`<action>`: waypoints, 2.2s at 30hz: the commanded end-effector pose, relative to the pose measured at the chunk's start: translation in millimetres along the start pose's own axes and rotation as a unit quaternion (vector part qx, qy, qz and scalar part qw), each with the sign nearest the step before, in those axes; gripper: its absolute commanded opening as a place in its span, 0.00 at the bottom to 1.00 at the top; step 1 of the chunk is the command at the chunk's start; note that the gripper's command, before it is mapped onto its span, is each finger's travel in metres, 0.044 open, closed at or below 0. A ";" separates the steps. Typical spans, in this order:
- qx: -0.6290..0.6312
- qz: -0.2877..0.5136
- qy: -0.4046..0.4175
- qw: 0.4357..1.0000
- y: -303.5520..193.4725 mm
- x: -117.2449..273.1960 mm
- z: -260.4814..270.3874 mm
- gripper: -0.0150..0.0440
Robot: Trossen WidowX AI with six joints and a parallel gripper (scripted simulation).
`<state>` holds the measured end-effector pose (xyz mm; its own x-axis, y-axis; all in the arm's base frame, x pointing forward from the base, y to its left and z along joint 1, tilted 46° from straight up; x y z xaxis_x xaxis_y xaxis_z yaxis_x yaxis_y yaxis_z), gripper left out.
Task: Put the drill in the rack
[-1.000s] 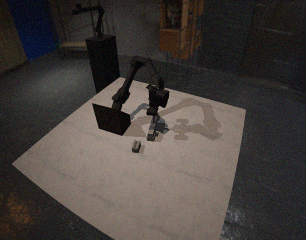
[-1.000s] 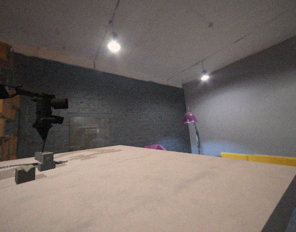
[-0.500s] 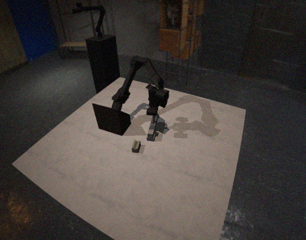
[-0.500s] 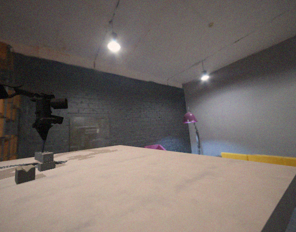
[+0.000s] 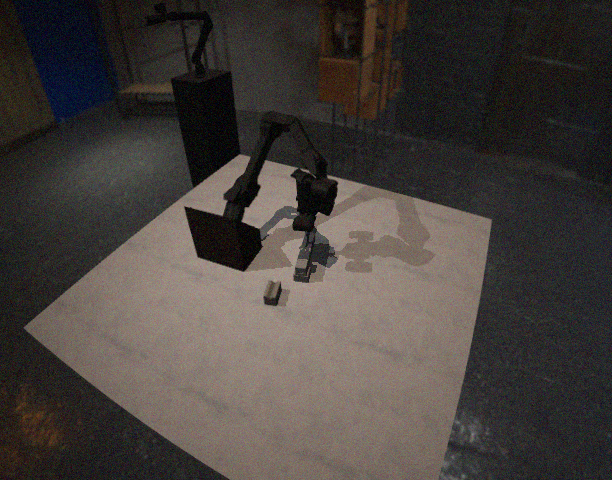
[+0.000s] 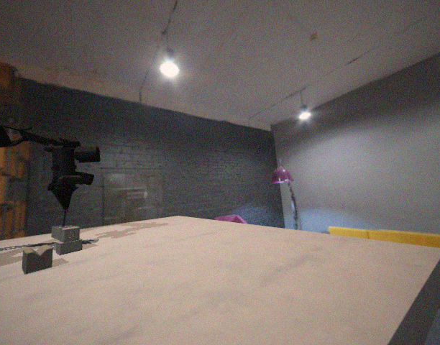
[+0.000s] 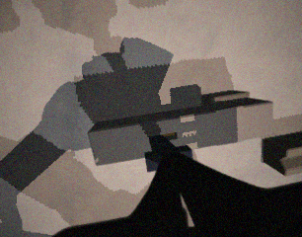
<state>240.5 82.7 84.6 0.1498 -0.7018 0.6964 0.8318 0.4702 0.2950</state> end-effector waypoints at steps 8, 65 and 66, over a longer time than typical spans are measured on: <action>-0.001 0.020 0.010 1.000 -6.6 -19.8 2.9 0.25; 0.707 0.009 0.018 0.707 -28.1 -56.5 -155.9 1.00; 0.707 0.009 0.018 0.707 -28.1 -56.5 -155.9 1.00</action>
<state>289.0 27.4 -56.2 0.1943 -0.6941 0.6932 -0.4511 0.5643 0.6914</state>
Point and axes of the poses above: the point midway between the two fingers, 35 mm back from their tips, its own x axis back along the fingers, its own z axis across the jaws, y = z × x, the point moved 4 cm from there along x, back along the fingers, and after that the axes turned 9 degrees about x, right-handed, at the moved point
